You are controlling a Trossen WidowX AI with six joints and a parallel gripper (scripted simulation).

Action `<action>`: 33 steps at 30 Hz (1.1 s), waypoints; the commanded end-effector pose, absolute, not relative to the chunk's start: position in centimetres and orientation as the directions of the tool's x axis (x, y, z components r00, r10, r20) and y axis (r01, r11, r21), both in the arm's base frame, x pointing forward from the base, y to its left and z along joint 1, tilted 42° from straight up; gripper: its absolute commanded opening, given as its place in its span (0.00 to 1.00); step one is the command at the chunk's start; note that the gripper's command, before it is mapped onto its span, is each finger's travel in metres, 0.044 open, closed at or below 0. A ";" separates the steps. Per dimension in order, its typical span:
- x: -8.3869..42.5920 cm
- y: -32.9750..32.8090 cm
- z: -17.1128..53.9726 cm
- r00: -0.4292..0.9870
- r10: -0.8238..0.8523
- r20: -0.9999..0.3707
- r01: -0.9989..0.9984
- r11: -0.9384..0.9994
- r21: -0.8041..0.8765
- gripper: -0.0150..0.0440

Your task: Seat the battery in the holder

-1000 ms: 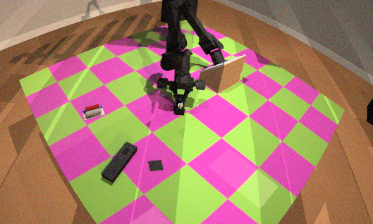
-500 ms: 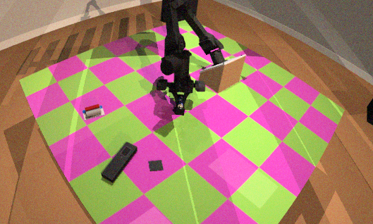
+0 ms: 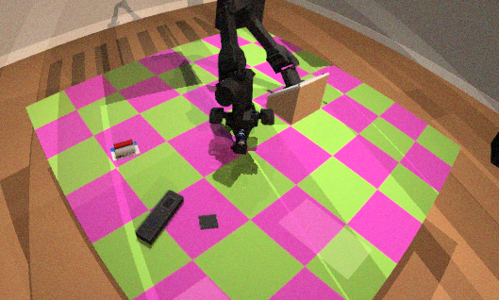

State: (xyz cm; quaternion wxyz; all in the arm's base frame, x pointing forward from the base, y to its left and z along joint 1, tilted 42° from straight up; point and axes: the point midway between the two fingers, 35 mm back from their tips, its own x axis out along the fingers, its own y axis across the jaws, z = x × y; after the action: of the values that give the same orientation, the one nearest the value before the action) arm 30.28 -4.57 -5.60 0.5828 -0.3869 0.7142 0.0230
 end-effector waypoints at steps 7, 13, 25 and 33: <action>29.8 -4.8 -5.8 -0.085 -0.558 -0.825 -0.583 0.700 -0.413 0.37; 29.9 -4.8 -5.8 -0.112 -0.571 -0.813 -0.582 0.701 -0.412 0.37; 30.2 -4.8 -5.8 -0.157 -0.589 -0.793 -0.581 0.704 -0.408 0.37; 30.6 -4.7 -6.0 -0.159 -0.589 -0.793 -0.581 0.705 -0.407 0.37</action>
State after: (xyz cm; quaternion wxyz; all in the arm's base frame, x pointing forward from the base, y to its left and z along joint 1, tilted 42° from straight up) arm 30.54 -4.65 -5.95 0.5258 -0.3830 0.7595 -0.0007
